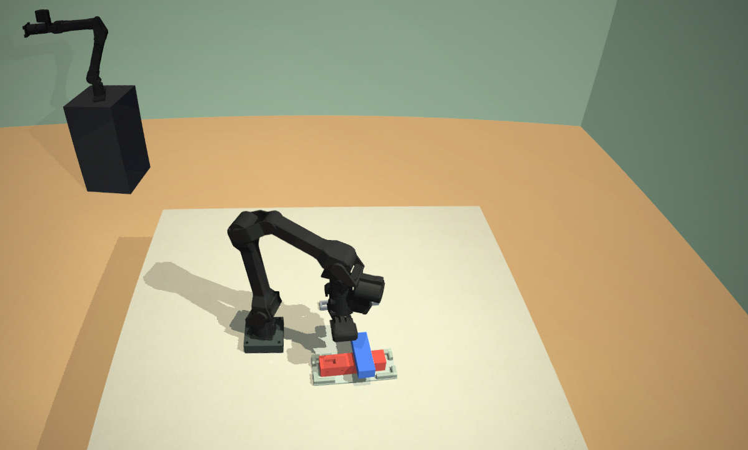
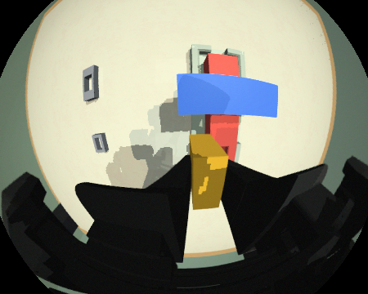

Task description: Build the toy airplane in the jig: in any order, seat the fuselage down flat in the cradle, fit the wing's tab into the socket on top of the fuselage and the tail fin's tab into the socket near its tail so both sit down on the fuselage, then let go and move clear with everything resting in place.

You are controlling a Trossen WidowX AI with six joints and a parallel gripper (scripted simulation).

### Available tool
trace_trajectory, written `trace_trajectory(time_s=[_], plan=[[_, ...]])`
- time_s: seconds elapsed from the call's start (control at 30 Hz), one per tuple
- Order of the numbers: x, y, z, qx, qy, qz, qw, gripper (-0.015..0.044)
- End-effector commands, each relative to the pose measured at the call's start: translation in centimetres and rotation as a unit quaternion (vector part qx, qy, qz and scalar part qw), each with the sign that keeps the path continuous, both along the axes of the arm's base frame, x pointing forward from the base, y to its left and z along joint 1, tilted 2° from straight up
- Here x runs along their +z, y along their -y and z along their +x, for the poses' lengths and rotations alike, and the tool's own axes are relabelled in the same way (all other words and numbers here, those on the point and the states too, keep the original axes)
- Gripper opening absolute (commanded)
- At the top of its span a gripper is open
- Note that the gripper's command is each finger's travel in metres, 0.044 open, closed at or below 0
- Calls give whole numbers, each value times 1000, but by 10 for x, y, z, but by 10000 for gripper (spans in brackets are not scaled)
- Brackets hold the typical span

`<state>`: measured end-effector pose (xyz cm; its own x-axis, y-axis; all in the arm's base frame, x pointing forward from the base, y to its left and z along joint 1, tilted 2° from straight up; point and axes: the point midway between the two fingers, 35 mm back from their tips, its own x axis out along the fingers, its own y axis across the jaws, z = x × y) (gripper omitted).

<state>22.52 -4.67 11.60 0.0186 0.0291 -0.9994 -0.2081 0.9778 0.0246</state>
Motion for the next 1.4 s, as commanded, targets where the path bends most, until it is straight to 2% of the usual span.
trace_trajectory(time_s=[0.0, 0.5, 0.6, 1.37], plan=[[-5, 12, -5, 1, -4, 1, 1000, 0], [-16, 52, -21, 1, -4, 2, 1000, 0], [-16, 52, -21, 1, -4, 2, 1000, 65], [-16, 52, -21, 1, -4, 2, 1000, 65]])
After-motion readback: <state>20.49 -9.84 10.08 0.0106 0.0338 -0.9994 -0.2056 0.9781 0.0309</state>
